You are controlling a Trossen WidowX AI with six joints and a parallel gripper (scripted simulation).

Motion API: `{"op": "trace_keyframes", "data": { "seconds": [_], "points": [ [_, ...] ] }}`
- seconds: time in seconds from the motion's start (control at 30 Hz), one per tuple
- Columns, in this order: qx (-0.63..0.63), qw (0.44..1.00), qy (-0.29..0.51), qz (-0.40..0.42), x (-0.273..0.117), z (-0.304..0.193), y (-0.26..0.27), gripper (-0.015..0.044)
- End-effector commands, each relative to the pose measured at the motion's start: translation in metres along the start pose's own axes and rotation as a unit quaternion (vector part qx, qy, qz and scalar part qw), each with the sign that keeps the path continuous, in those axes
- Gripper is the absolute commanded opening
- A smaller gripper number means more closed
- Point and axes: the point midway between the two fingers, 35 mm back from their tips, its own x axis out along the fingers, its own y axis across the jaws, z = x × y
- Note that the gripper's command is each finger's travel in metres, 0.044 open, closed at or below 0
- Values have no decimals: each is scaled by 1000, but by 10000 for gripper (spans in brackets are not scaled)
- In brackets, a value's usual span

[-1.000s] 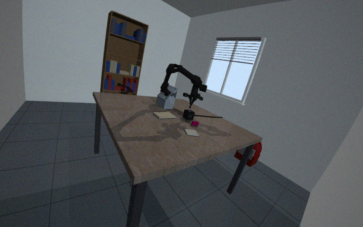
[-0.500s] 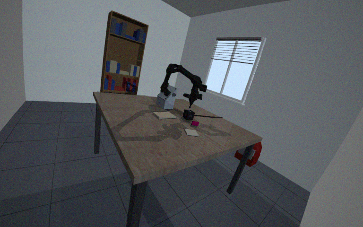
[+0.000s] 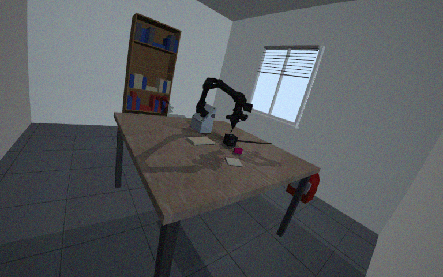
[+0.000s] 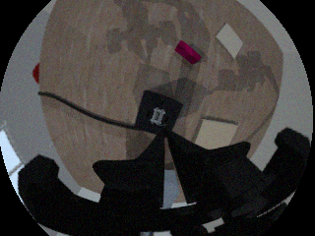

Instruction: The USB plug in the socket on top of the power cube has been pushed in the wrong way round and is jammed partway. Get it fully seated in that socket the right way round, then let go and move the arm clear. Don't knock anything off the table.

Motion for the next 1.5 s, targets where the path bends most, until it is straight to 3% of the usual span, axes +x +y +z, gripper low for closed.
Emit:
{"op": "trace_keyframes", "data": {
  "seconds": [0.0,0.67,1.47],
  "points": [
    [-62,998,0,0,0,0,0,0],
    [-318,948,0,0,0,0,0,0],
    [-580,815,0,0,0,0,0,0]
  ]
}}
